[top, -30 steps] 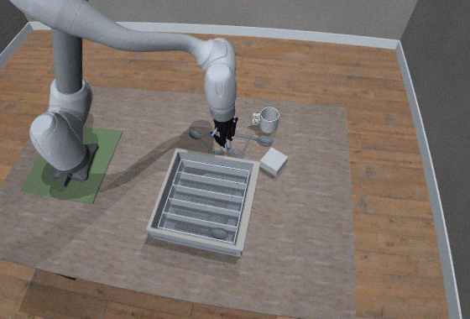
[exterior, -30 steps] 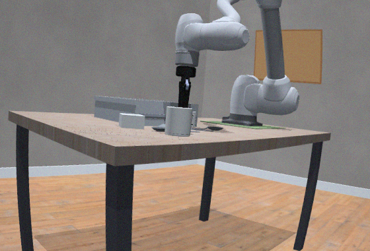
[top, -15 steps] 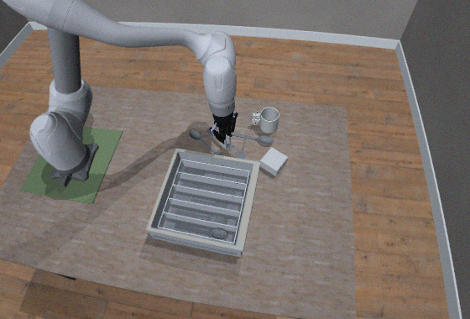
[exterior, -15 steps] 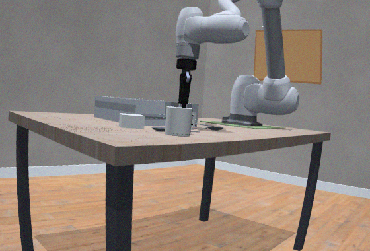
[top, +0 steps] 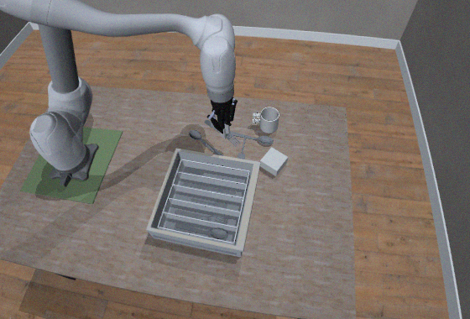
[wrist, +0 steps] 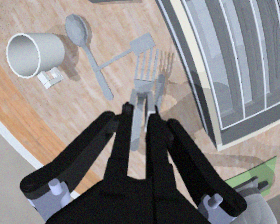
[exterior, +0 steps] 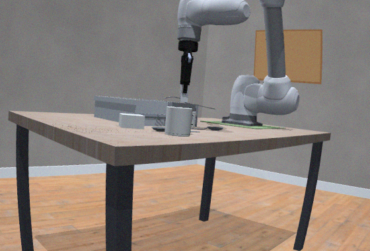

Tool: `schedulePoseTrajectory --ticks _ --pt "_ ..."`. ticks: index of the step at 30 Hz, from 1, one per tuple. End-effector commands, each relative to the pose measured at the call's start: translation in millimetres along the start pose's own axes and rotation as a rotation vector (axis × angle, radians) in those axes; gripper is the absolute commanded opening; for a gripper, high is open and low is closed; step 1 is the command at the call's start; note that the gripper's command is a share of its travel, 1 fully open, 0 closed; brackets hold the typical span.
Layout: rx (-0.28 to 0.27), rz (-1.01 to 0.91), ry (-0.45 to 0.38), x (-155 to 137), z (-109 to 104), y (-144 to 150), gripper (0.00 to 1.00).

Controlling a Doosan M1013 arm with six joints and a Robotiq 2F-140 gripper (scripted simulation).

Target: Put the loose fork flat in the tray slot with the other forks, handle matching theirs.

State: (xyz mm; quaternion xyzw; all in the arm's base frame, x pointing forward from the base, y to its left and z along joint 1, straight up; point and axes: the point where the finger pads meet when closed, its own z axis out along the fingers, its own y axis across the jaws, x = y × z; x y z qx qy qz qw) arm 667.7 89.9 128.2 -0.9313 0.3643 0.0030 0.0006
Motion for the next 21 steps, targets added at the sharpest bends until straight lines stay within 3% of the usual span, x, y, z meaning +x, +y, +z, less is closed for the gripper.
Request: schedulePoseTrajectory --ticks 1,13,21 --pt "0.0 0.0 0.0 0.0 -6.9 0.0 0.02" --pt "0.0 0.0 0.0 0.0 -57.0 0.0 0.02" --pt "0.0 0.0 0.0 0.0 -71.2 0.0 0.02"
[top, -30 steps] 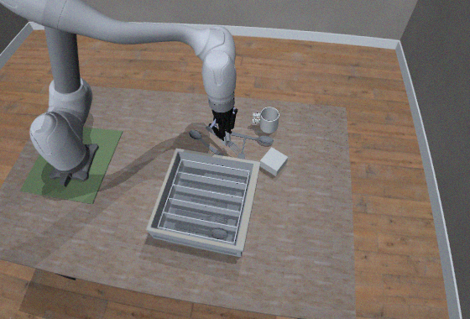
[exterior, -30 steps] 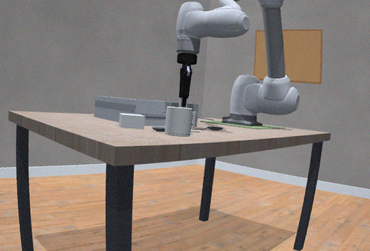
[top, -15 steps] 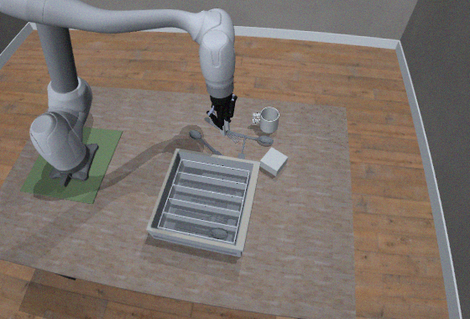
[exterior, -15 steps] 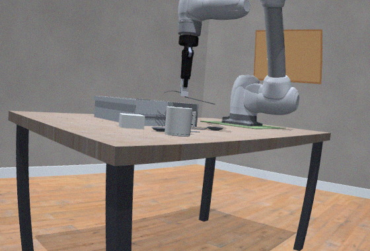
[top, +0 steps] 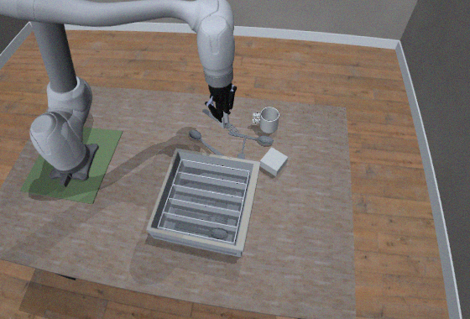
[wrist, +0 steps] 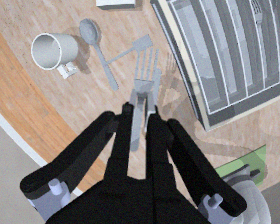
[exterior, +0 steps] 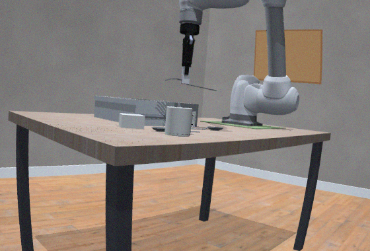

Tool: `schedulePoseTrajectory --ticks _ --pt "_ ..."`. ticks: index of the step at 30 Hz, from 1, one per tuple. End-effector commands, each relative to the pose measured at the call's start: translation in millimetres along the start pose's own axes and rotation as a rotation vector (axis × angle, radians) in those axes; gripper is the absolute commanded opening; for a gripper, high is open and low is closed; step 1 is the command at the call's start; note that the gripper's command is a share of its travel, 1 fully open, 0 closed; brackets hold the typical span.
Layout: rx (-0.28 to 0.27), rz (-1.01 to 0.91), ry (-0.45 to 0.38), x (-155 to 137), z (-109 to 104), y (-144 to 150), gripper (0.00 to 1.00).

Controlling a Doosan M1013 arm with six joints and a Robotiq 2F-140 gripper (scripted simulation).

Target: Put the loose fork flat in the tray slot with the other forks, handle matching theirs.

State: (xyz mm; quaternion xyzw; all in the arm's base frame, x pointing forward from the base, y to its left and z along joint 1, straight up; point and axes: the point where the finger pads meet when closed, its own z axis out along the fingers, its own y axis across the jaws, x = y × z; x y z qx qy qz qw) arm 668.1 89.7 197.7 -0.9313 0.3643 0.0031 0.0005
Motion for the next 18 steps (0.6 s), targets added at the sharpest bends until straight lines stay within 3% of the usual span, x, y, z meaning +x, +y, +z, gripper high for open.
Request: schedulePoseTrajectory --ticks 1,18 --pt "0.0 0.0 0.0 0.0 -3.0 0.0 0.02" --pt "0.0 0.0 0.0 0.0 -6.5 0.0 0.02"
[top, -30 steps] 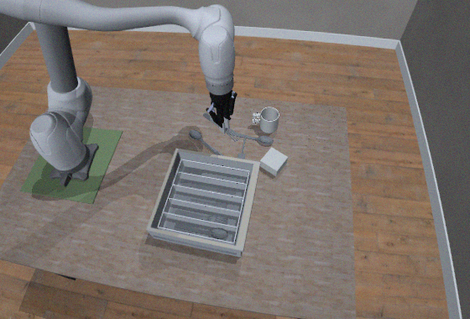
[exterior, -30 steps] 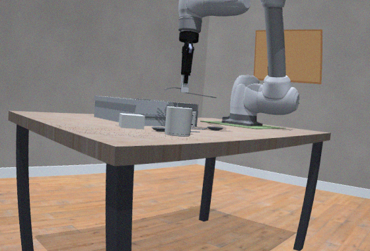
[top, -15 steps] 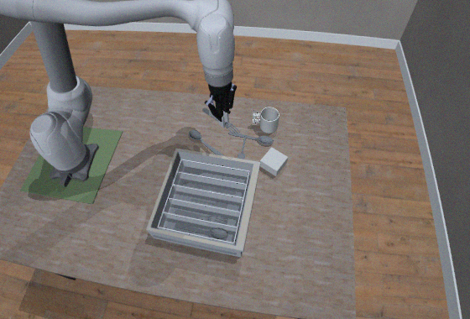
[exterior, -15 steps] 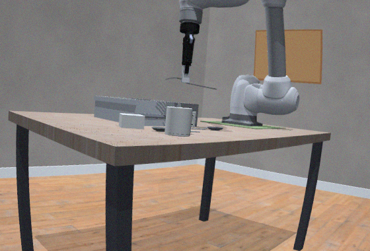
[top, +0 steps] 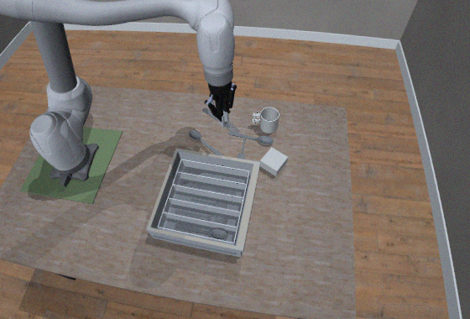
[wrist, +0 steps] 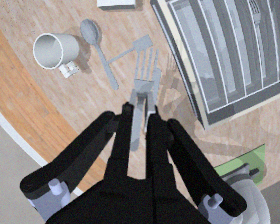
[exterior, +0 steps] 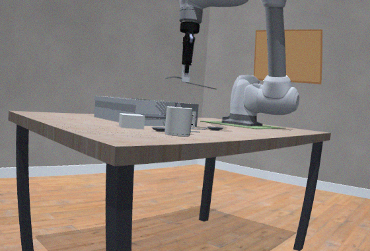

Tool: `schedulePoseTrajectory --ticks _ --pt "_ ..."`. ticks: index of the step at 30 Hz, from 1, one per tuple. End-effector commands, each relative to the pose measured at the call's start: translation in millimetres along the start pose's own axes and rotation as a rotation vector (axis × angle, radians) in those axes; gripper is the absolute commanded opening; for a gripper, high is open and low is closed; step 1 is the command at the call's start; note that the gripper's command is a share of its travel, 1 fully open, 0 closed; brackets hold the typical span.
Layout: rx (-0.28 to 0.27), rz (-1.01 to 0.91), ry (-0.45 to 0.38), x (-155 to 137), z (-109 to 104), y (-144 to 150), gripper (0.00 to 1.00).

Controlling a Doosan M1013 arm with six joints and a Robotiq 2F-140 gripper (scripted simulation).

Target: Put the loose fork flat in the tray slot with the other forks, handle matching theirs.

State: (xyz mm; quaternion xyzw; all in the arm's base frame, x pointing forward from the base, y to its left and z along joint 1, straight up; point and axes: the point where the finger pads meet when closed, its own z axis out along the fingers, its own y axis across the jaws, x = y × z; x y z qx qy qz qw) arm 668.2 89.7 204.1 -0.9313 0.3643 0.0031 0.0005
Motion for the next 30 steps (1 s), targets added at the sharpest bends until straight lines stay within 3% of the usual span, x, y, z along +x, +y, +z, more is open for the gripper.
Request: schedulePoseTrajectory --ticks 1,9,12,14,17,29,30 --pt "0.0 0.0 0.0 0.0 -0.1 0.0 0.02" --pt "0.0 0.0 0.0 0.5 -0.1 0.5 0.02" --pt "0.0 0.0 0.0 24.3 -0.2 23.2 0.02" --pt "0.0 0.0 0.0 24.3 -0.2 23.2 0.02" --pt "0.0 0.0 0.0 74.6 -0.2 81.1 0.02" --pt "0.0 0.0 0.0 177.8 0.0 263.6 0.02" --pt "0.0 0.0 0.0 177.8 0.0 263.6 0.02"
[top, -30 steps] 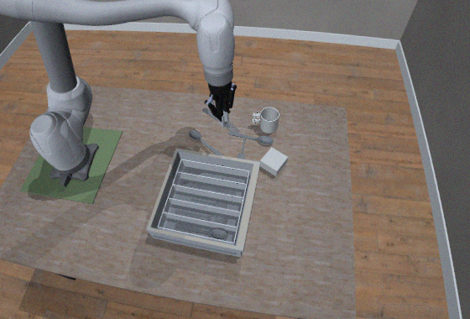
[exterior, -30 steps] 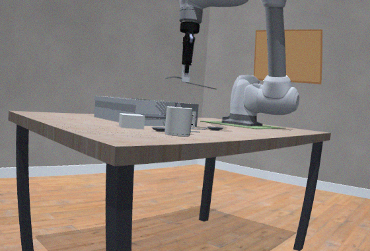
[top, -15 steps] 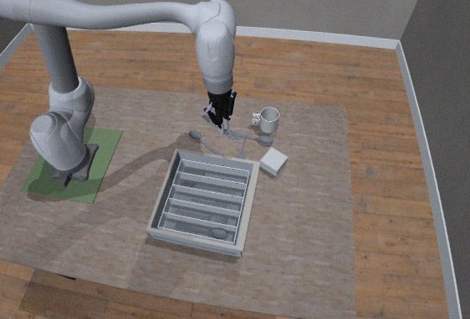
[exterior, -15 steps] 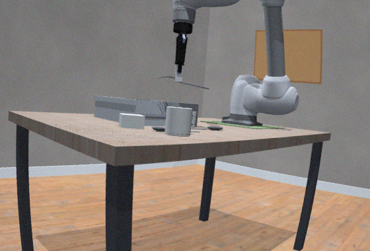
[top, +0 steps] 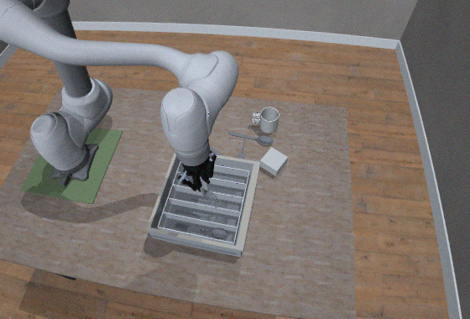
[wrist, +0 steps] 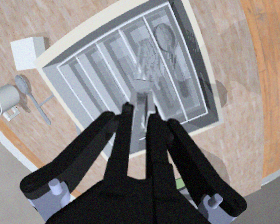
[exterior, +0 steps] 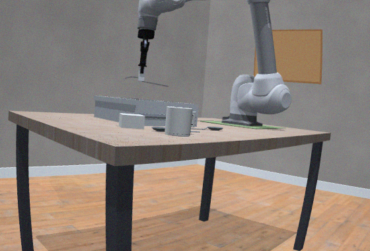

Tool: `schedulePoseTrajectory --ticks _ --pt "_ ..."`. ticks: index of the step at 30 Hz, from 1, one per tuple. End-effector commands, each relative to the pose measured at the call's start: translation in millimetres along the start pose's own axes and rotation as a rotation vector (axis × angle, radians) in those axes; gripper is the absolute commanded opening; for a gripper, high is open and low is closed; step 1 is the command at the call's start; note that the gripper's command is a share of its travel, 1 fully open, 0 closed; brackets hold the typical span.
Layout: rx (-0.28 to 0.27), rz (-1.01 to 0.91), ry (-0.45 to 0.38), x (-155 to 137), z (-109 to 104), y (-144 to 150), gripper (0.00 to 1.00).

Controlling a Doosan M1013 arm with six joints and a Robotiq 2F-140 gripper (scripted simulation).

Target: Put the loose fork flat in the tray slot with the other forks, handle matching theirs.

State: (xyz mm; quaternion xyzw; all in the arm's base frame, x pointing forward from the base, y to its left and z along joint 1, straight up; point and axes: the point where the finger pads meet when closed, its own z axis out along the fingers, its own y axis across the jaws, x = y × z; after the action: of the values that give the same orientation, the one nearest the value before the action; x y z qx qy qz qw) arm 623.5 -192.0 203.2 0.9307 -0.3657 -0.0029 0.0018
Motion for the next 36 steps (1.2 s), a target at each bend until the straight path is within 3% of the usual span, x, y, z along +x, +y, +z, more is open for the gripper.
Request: schedulePoseTrajectory --ticks 1,9,16,22,28,36 --pt "0.004 -0.003 -0.002 19.5 -0.1 26.3 0.02" --pt "0.004 -0.03 -0.002 19.5 -0.1 26.3 0.02" --pt "0.004 -0.547 -0.001 19.4 -0.1 25.7 0.02" --pt "0.002 -0.593 -0.009 19.6 0.0 25.6 0.02" --pt "-0.031 -0.591 -0.107 22.2 0.8 24.9 0.02" --pt "-0.031 -0.591 -0.109 22.2 0.8 24.9 0.02"
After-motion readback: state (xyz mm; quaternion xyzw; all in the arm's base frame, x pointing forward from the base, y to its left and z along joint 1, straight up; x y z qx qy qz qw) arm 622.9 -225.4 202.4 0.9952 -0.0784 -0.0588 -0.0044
